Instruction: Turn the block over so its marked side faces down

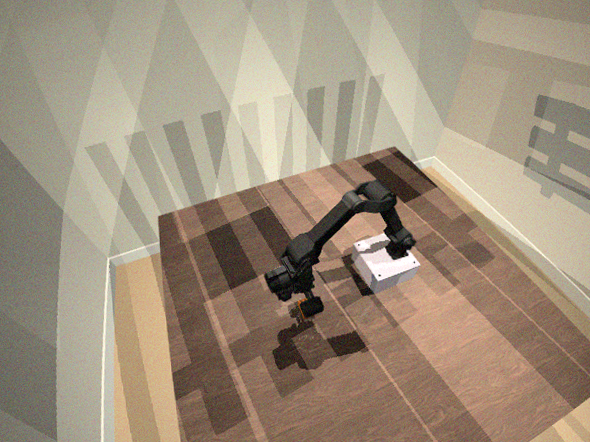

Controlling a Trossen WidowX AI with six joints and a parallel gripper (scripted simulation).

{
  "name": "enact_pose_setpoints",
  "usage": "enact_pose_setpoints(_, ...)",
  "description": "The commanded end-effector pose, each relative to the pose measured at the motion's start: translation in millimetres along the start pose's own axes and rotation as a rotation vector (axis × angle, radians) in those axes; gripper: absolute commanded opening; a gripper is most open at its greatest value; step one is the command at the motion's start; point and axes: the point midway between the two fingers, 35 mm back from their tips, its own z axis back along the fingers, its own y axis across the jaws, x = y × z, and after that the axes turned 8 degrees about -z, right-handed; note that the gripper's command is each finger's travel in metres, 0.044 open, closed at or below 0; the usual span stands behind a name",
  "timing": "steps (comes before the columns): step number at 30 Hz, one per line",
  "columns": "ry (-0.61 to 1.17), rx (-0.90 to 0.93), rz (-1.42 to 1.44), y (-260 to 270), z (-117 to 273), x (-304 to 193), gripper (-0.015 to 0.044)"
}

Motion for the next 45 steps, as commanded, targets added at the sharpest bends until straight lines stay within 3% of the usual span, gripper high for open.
enact_pose_setpoints(1, 0.014, 0.001, 0.007, 1, -27, -4, 0.044)
enact_pose_setpoints(35, 0.015, 0.001, 0.007, 4, -77, -7, 0.044)
enact_pose_setpoints(41, 0.015, 0.001, 0.007, 4, -77, -7, 0.0282)
enact_pose_setpoints(45, 0.015, 0.001, 0.007, 4, -77, -7, 0.0256)
